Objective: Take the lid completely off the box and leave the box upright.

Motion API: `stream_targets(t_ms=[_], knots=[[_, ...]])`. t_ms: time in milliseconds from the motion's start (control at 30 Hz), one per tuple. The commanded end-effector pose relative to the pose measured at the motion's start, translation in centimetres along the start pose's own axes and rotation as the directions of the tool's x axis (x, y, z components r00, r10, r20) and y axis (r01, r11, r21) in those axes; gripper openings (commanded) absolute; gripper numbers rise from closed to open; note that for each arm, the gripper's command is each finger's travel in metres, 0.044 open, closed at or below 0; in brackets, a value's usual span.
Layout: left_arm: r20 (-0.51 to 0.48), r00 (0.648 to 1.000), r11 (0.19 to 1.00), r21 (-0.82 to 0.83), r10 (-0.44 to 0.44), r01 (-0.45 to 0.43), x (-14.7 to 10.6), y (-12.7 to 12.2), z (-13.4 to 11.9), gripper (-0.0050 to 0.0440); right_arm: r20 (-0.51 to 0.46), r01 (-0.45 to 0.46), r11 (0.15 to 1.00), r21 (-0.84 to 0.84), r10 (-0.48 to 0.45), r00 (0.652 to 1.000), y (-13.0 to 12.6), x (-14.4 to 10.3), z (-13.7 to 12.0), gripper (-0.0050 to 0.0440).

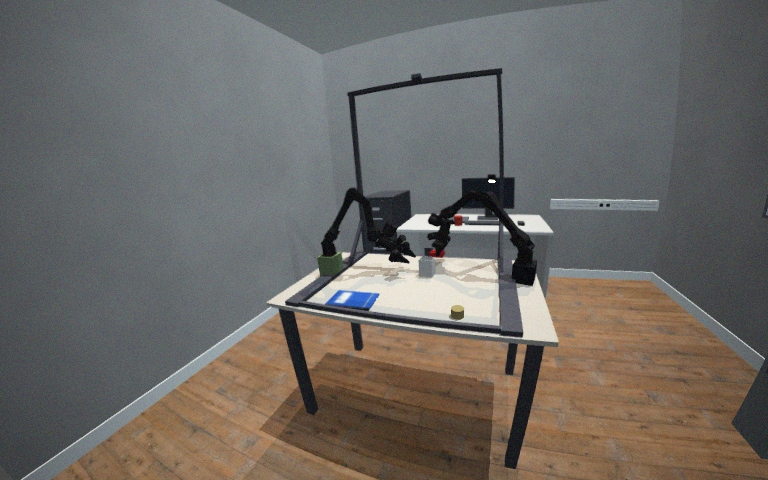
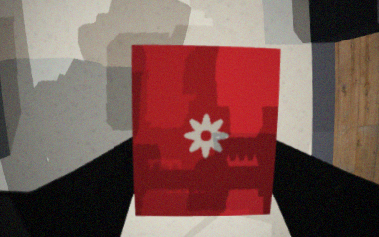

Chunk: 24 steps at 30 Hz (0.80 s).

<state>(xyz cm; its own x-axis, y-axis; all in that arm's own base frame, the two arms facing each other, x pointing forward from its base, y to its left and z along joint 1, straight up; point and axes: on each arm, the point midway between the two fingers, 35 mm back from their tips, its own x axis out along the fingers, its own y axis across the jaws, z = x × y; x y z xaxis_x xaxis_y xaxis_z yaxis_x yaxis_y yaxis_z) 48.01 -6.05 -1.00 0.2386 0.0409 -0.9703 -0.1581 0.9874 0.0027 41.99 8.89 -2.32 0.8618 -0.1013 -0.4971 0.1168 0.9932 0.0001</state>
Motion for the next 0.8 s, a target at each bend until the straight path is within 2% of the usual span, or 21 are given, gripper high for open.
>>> stream_targets(t_ms=[0,133,767], knots=[[0.032,0.999,1.0,-0.015,0.0,0.001,0.2,-0.2,0.9,-0.005,0.022,-0.006,1.0,0.013,0.005,1.0,0.1,-0.5,1.0,0.044],[0.021,1.0,1.0,-0.015,0.003,-0.002,1.3,-0.1,0.2,-0.005,0.021,-0.006,1.0,0.013,0.005,1.0,0.2,-0.4,1.0,0.044],[0.021,1.0,1.0,-0.015,0.003,-0.002,3.2,-0.1,-0.2,-0.005,0.017,-0.004,1.0,0.009,0.004,1.0,0.2,-0.2,0.8,0.044]])
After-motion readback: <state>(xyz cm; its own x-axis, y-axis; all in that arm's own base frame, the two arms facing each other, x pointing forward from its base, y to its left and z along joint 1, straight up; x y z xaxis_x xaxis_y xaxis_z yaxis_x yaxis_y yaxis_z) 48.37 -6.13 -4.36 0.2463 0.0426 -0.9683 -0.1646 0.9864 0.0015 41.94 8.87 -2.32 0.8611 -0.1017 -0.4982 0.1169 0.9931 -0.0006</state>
